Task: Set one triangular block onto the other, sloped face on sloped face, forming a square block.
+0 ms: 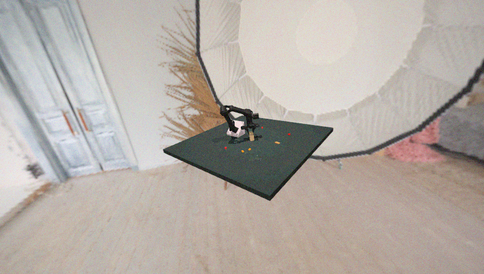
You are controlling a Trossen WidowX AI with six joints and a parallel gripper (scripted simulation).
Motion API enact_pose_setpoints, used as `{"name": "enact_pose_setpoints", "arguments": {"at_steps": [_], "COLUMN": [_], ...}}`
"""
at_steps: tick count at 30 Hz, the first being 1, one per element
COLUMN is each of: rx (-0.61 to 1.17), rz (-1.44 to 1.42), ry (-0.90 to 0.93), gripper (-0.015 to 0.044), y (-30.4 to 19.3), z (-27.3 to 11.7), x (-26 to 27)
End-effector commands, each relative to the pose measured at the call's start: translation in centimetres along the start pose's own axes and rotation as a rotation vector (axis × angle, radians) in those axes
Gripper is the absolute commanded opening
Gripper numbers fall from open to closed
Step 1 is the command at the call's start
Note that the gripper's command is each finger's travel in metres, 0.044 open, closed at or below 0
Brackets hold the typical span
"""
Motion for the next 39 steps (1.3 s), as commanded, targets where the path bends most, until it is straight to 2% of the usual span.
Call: {"name": "enact_pose_setpoints", "arguments": {"at_steps": [1, 39], "rx": [-0.005, -0.009], "rz": [-0.006, -0.007], "ry": [0.001, 0.004], "gripper": [0.0, 0.0], "y": [0.0, 0.4], "z": [0.2, 1.5], "x": [0.0, 0.0]}}
Point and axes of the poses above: the point midway between the two fingers, 35 mm back from their tips, its own z axis out along the fingers, its own x axis across the jaws, y = z × x, the point moved 8 cm from there along -z, back along the fingers, and after that the axes turned 14 degrees about z, right-handed, at the moved point
